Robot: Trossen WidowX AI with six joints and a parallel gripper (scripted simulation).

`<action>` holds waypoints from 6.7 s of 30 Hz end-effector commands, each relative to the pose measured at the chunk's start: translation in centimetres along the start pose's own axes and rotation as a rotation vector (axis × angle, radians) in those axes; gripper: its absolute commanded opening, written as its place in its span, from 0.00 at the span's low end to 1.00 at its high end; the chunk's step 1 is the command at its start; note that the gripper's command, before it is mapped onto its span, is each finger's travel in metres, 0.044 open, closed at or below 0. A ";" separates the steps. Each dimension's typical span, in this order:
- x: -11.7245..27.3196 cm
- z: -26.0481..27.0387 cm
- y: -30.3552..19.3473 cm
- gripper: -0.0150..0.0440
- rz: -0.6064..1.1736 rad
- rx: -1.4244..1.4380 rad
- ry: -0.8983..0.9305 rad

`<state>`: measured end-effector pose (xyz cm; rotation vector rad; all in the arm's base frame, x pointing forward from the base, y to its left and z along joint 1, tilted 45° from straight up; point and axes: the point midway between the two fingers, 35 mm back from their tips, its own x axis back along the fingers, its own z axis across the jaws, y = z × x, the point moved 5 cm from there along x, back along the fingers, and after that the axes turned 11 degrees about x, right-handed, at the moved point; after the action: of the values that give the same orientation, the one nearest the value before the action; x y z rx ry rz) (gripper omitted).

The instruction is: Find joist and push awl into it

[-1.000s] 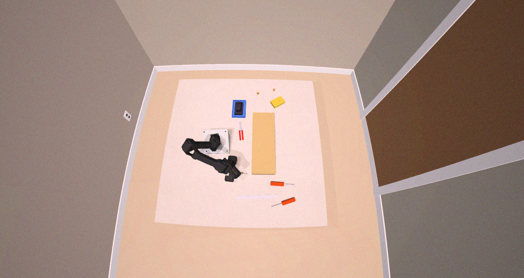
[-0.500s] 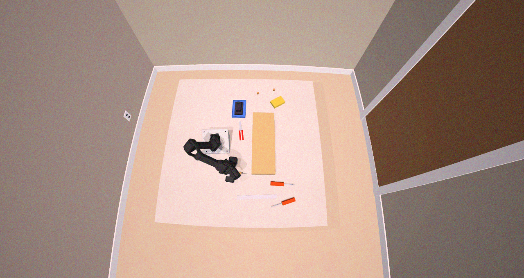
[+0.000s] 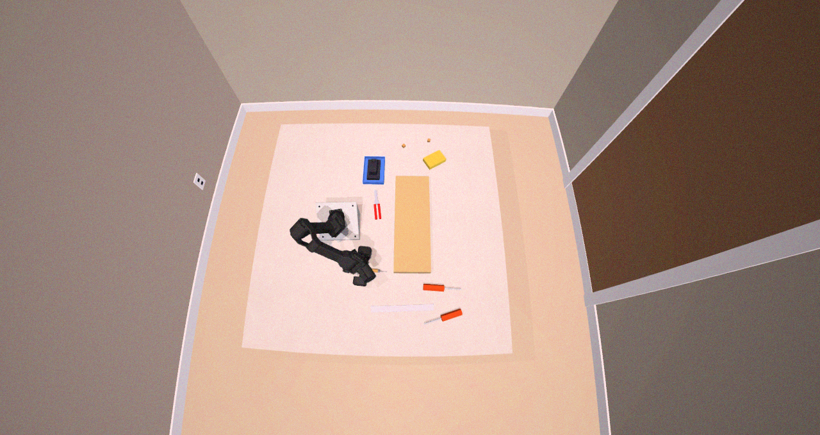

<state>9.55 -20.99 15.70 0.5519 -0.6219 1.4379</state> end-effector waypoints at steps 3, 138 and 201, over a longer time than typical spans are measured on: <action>-0.2 -0.2 0.0 0.82 0.002 0.009 -0.007; 15.7 1.1 -5.4 0.25 0.441 2.089 1.388; 14.1 -2.1 -16.3 0.25 0.816 2.793 2.097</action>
<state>25.51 -10.61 24.61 -0.1371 -2.3393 -0.9738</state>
